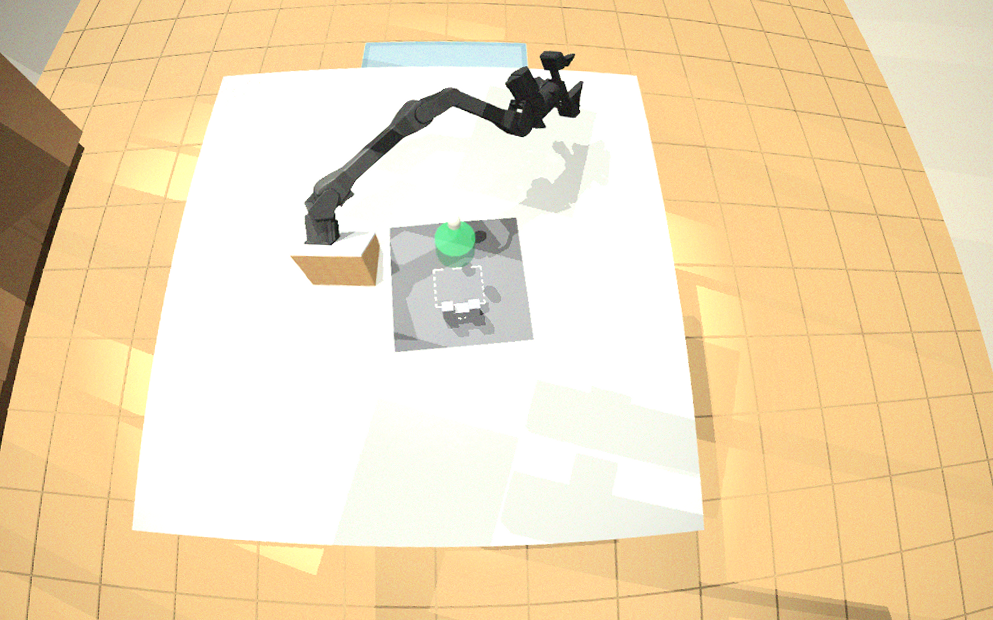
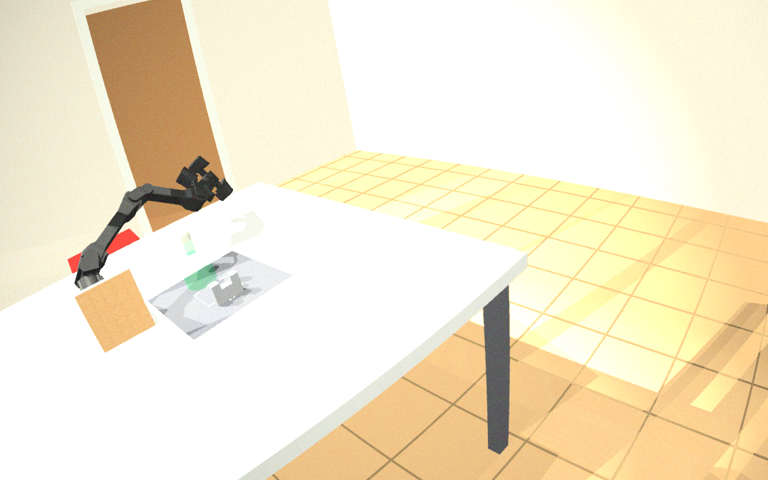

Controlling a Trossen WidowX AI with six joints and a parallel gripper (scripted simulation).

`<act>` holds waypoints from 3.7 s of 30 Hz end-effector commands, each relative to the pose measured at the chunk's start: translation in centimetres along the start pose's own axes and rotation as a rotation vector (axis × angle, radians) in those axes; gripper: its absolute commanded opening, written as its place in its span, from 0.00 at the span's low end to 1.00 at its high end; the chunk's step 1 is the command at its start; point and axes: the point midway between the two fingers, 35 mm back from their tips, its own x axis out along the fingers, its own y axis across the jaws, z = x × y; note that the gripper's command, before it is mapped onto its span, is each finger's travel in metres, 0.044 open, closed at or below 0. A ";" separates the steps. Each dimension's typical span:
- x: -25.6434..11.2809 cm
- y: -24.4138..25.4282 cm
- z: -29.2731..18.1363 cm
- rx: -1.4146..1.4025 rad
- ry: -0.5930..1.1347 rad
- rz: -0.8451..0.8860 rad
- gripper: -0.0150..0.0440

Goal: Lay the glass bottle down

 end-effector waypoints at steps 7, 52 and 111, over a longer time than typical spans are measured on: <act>-1.7 1.0 -3.8 -0.038 0.040 0.165 1.00; -49.2 -2.3 -2.9 0.978 0.316 1.624 1.00; -52.4 -0.3 -5.4 0.998 0.271 1.705 0.45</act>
